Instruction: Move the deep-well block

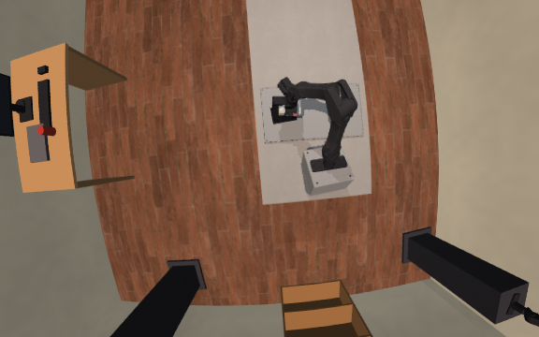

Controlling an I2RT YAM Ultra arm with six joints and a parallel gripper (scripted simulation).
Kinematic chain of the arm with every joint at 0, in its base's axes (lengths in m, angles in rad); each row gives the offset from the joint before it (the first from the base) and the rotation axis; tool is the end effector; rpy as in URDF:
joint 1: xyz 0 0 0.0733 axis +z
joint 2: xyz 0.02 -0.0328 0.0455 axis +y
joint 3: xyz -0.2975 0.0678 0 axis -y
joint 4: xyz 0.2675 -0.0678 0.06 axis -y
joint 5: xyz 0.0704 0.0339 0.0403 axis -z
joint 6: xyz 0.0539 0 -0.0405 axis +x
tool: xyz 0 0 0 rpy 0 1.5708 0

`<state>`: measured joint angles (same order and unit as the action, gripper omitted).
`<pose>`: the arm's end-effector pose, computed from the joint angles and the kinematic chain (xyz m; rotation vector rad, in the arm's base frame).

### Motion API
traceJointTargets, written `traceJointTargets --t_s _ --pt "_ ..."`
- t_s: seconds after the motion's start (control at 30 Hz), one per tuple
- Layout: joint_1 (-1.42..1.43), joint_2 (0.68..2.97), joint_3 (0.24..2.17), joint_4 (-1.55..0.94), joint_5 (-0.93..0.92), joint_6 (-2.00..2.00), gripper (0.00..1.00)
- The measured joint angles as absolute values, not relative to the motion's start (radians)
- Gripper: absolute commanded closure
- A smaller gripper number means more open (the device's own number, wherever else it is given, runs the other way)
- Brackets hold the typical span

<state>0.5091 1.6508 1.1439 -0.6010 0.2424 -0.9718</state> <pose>0.3213 0.1658 0.2280 -1.7699 2.0519 -0.4675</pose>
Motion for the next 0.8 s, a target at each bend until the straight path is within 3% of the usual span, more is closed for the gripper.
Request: traceJointTargets --t_s 0.8 --pt "0.292 1.543 1.030 -0.556 0.148 -1.091 1.00"
